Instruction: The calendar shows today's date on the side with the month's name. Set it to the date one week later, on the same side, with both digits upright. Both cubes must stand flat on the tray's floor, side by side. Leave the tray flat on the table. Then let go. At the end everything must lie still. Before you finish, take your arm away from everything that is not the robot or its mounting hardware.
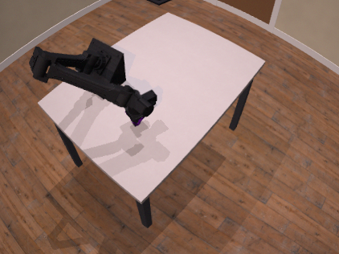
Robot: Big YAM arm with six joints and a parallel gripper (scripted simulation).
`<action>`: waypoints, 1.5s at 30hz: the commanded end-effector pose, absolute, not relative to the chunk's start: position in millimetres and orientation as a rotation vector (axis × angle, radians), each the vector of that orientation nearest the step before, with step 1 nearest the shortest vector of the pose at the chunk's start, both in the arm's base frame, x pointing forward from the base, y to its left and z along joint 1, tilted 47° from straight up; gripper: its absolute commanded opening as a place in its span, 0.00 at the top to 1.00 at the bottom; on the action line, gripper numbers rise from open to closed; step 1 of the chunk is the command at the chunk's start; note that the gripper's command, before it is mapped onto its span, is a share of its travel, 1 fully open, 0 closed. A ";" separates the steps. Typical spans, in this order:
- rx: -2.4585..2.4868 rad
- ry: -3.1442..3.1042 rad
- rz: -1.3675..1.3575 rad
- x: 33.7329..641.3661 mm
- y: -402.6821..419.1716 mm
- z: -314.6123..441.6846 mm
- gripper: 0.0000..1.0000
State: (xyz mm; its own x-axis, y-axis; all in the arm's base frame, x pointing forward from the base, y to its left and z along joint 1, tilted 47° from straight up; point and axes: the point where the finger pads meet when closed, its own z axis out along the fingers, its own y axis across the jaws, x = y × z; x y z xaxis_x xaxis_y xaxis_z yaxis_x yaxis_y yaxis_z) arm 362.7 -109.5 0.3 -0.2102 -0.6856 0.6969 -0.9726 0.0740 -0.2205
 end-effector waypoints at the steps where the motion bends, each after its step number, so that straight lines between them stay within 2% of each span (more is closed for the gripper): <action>1: 1.670 -1.929 0.931 362.6 -104.9 -4.1 0.75; 45: 1.691 -1.916 0.941 367.4 -97.9 -4.6 0.75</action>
